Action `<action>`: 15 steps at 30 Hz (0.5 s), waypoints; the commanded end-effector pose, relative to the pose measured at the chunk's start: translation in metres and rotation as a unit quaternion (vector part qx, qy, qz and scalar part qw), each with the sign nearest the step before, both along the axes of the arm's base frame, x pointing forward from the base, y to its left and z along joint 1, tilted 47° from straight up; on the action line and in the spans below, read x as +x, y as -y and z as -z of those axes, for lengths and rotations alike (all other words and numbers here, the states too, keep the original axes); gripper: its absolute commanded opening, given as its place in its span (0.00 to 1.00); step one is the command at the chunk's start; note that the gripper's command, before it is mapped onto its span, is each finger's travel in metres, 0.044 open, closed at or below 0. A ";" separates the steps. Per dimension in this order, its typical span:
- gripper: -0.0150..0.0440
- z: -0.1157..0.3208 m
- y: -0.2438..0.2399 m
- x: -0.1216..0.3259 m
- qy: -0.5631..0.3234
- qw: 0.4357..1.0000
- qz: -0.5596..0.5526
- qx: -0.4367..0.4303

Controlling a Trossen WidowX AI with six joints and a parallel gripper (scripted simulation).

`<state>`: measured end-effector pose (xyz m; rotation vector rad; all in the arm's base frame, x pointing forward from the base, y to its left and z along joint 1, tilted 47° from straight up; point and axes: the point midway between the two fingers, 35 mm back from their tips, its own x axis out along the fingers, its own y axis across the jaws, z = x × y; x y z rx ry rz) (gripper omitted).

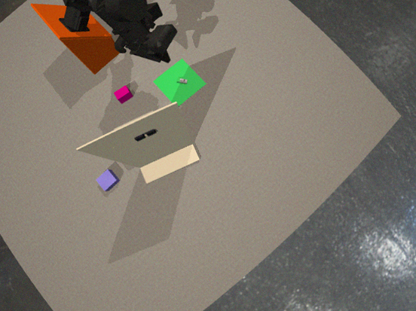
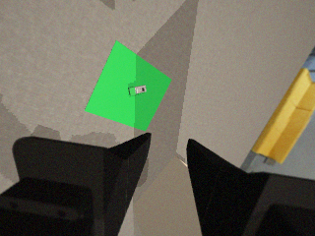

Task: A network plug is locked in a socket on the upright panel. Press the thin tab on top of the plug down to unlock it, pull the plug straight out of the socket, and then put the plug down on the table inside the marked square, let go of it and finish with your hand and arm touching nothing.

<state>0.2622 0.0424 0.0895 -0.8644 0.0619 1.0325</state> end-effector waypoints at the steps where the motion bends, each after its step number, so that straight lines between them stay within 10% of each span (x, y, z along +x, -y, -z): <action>1: 0.52 -0.008 0.007 0.002 0.003 1.000 -0.001 0.001; 15: 0.52 -0.034 0.030 -0.002 0.015 1.000 -0.007 0.000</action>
